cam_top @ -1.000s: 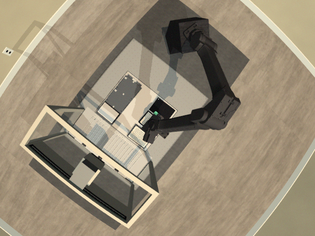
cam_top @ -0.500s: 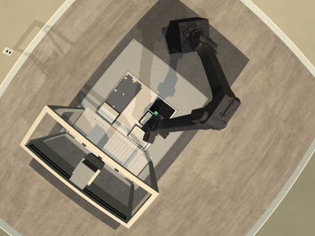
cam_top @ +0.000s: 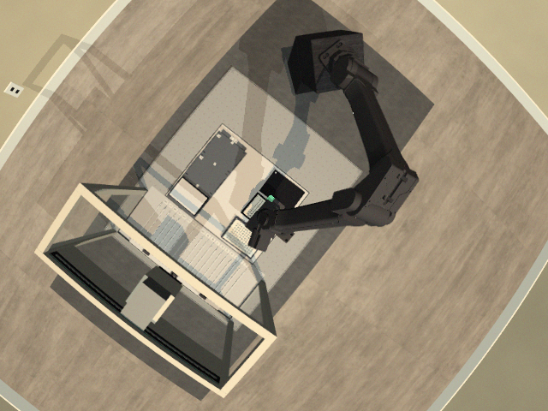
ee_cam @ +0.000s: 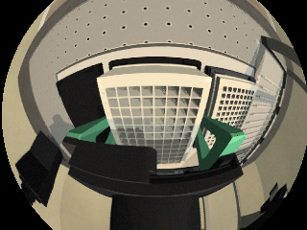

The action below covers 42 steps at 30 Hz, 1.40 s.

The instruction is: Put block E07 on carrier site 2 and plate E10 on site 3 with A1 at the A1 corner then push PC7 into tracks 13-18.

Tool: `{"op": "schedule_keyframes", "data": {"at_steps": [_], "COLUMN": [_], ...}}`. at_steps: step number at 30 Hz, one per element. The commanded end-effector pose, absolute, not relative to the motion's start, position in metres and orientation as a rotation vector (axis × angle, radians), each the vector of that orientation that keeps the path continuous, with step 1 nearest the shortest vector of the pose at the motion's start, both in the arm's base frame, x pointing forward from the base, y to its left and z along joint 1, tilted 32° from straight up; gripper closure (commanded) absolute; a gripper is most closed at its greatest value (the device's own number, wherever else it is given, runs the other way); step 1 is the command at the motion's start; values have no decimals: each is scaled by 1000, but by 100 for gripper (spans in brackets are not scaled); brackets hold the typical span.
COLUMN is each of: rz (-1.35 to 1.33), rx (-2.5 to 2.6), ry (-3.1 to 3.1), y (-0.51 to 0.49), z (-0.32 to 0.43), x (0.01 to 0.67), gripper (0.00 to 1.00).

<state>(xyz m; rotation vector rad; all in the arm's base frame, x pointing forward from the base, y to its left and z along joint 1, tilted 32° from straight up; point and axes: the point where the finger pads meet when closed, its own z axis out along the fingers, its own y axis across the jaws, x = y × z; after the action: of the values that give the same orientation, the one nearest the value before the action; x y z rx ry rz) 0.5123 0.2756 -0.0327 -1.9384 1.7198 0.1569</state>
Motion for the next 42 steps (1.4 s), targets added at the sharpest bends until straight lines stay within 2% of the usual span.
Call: {"op": "schedule_keyframes", "data": {"at_steps": [1, 36, 37, 42], "rz": [151, 142, 148, 141], "rx": [-1918, -1917, -1914, -1917], "ry": [1721, 1708, 1720, 1708], "y": [281, 276, 279, 277], "z": [-25, -22, -20, -20], "x": [524, 520, 522, 521], "gripper": [0, 0, 100, 100]}}
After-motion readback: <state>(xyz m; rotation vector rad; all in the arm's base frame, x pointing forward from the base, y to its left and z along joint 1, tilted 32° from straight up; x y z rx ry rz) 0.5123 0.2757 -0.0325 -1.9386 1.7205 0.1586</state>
